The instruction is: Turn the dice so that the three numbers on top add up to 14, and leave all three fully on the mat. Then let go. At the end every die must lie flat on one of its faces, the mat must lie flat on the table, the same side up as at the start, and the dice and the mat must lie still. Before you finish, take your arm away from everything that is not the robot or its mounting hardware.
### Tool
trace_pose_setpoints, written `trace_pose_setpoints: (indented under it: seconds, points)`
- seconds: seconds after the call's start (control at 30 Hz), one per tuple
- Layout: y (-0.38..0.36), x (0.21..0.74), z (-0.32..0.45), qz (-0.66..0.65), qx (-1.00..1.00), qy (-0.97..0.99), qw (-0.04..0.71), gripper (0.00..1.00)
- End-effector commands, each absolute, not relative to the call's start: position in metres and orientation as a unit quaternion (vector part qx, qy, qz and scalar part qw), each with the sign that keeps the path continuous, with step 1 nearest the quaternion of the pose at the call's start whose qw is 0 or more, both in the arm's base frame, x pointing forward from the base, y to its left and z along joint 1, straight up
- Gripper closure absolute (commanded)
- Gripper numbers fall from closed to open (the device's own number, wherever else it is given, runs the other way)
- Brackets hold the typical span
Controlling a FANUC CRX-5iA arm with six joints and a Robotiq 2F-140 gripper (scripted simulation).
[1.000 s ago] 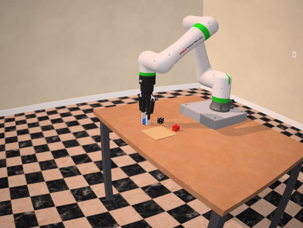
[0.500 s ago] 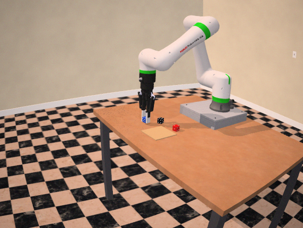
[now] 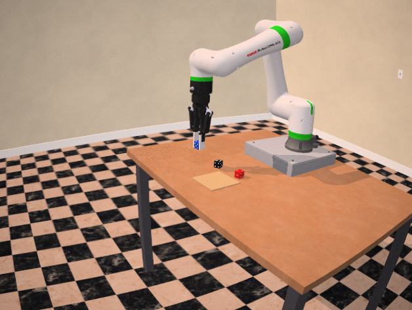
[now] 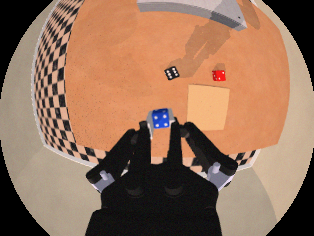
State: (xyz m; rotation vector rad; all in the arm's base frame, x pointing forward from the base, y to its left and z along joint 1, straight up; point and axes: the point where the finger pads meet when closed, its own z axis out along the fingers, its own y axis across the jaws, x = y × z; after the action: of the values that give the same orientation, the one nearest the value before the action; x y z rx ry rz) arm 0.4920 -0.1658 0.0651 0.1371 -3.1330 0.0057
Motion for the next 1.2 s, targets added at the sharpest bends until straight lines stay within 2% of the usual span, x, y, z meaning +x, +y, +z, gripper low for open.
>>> trace_pose_setpoints:
  seconds: [0.0,0.33,0.43,0.5,0.53,0.6,0.63,0.77,1.17]
  points:
    - [-0.166,0.492,0.073,0.002,0.044,-0.999,0.003,0.84]
    - [-0.164,0.492,0.073,0.002,0.043,-0.999,0.003,0.84]
    - [-0.105,0.486,0.076,0.002,0.018,-1.0,0.003,0.84]
    - [-0.105,0.486,0.076,0.002,0.018,-1.0,0.003,0.84]
    - [-0.075,0.48,0.076,0.002,0.004,-1.0,0.003,0.84]
    - [-0.075,0.48,0.076,0.002,0.004,-1.0,0.003,0.84]
    - [-0.048,0.473,0.077,0.002,-0.008,-1.0,0.003,0.84]
    - [-0.022,0.464,0.077,0.002,-0.021,-1.0,0.003,0.84]
    - [-0.02,0.463,0.077,0.002,-0.022,-1.0,0.003,0.84]
